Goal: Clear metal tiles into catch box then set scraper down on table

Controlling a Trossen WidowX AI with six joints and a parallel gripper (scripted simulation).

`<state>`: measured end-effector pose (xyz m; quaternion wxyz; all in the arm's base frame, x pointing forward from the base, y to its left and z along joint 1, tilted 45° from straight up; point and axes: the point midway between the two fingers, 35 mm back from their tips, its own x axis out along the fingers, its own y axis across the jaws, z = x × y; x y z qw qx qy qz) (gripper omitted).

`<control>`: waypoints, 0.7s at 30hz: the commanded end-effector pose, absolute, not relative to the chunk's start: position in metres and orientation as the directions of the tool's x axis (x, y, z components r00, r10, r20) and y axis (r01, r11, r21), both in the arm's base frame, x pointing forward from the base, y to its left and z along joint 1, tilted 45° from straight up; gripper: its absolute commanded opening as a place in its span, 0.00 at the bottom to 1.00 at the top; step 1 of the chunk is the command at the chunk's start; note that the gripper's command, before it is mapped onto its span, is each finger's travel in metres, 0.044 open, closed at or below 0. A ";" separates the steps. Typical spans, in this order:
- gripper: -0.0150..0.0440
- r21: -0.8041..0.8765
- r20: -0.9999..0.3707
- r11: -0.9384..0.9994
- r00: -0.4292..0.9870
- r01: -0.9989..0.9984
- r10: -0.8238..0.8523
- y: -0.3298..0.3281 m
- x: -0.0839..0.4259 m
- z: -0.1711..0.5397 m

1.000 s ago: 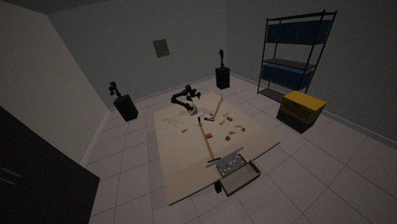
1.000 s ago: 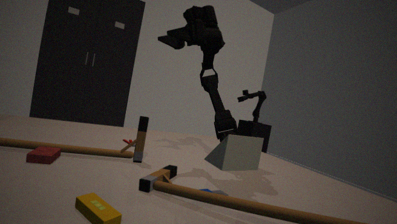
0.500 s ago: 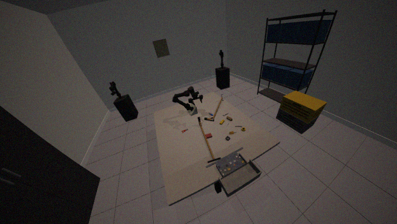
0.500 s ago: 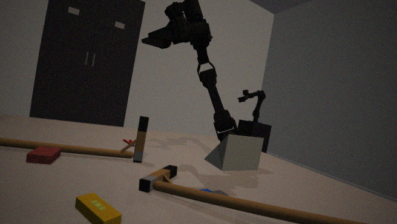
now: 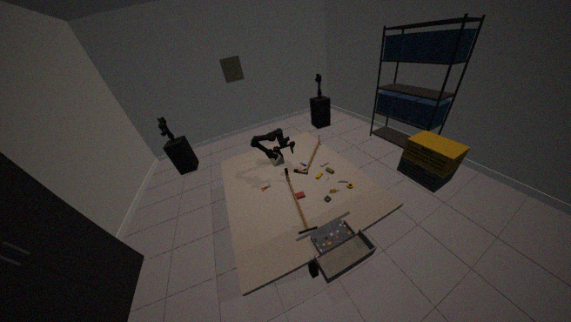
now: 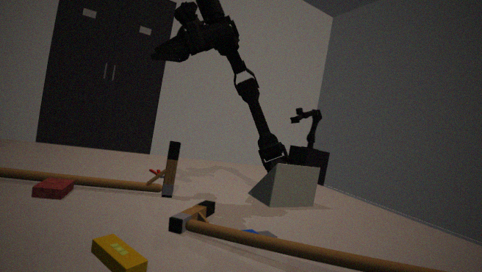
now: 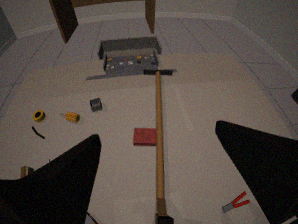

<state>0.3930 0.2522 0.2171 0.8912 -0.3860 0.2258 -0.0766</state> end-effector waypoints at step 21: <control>1.00 -0.702 -0.453 0.712 0.755 0.026 -0.474 0.199 0.472 0.176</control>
